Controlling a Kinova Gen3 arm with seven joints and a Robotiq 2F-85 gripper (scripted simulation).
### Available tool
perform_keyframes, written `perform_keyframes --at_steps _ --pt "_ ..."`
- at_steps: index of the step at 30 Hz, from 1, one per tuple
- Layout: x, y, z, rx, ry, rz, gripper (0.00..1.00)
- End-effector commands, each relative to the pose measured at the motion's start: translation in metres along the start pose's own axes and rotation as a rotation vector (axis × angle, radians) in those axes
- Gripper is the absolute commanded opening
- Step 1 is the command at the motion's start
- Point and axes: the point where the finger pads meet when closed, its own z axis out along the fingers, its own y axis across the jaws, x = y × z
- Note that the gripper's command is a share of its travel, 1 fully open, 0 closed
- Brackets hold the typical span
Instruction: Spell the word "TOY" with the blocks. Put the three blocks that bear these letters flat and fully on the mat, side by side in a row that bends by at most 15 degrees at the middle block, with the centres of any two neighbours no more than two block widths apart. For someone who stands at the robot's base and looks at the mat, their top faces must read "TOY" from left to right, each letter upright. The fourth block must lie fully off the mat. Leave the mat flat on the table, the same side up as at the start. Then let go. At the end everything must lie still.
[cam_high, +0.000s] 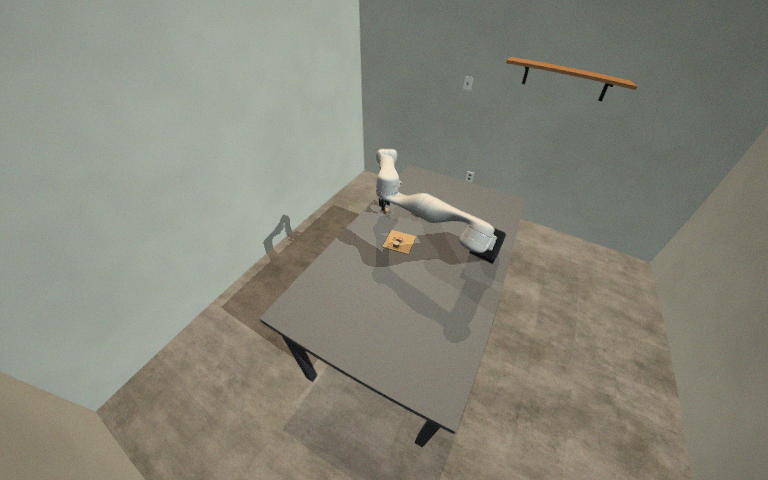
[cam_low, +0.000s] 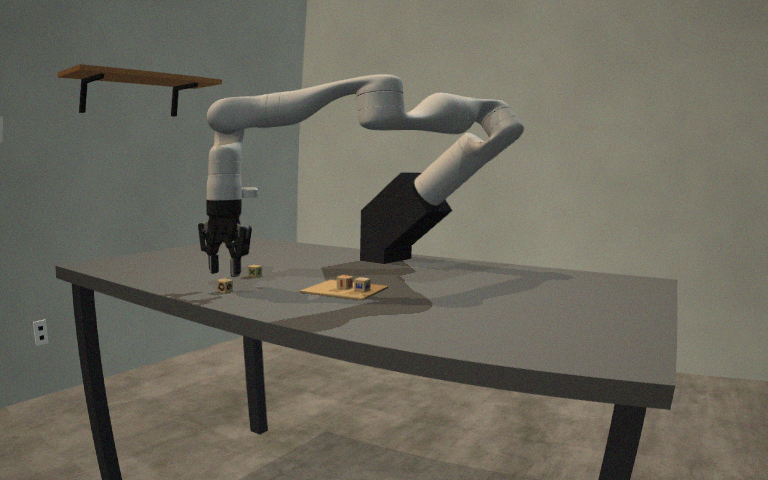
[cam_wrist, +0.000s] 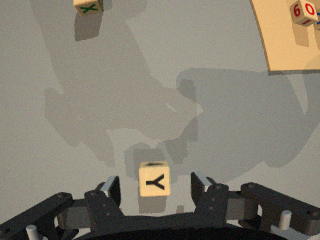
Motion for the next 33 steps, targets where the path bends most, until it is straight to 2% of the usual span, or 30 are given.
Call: perform_keyframes --at_steps 1,19,33 --pt "-0.001 0.000 -0.001 0.001 -0.002 0.000 0.62" --pt "-0.001 0.000 0.005 0.001 -0.002 0.000 0.62" --pt "-0.001 0.000 0.029 0.001 -0.002 0.000 0.62"
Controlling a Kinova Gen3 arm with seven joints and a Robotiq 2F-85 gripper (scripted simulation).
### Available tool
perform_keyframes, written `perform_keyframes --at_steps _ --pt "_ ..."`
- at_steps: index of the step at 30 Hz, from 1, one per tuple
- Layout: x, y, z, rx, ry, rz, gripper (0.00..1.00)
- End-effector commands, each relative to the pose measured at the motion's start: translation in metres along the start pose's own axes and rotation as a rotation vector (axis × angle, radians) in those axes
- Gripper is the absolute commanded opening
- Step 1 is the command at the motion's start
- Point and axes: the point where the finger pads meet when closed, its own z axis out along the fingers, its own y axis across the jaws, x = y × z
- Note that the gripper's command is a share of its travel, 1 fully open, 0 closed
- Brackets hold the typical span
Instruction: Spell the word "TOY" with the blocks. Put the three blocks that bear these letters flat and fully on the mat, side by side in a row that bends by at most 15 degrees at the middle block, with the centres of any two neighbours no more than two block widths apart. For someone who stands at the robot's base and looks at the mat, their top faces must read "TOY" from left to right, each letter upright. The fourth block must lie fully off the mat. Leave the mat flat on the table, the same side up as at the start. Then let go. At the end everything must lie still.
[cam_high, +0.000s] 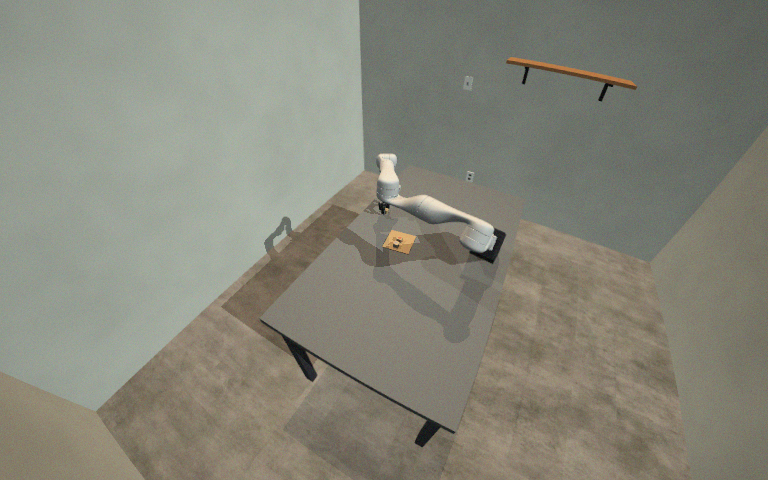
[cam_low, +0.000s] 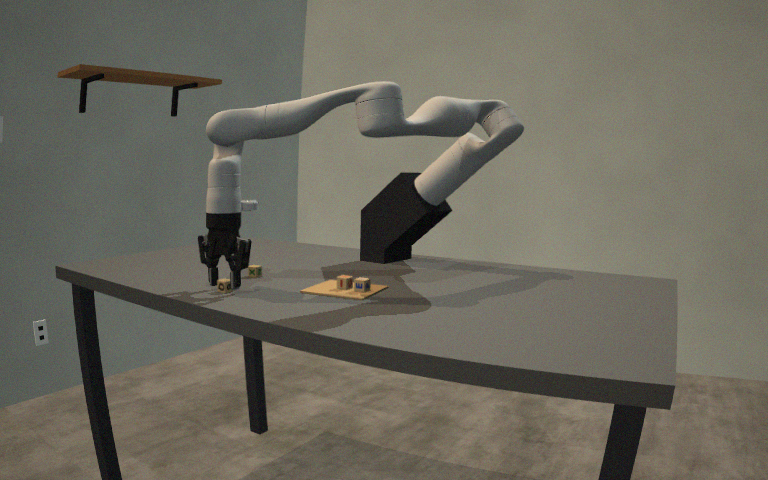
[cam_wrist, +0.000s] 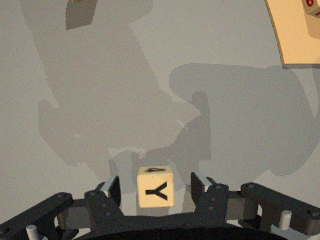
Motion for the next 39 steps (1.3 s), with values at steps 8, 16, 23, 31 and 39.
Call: perform_keyframes --at_steps 8,16,23,31,39 --pt "0.0010 -0.0002 0.0049 0.000 0.003 0.000 0.62" --pt "0.0010 -0.0002 0.0049 0.000 0.003 0.000 0.62" --pt "0.0010 -0.0002 0.0049 0.000 0.003 0.000 0.41" --pt "0.0010 -0.0002 0.0049 0.000 0.003 0.000 0.41" --pt "0.0010 -0.0002 0.0049 0.000 0.003 0.000 0.21"
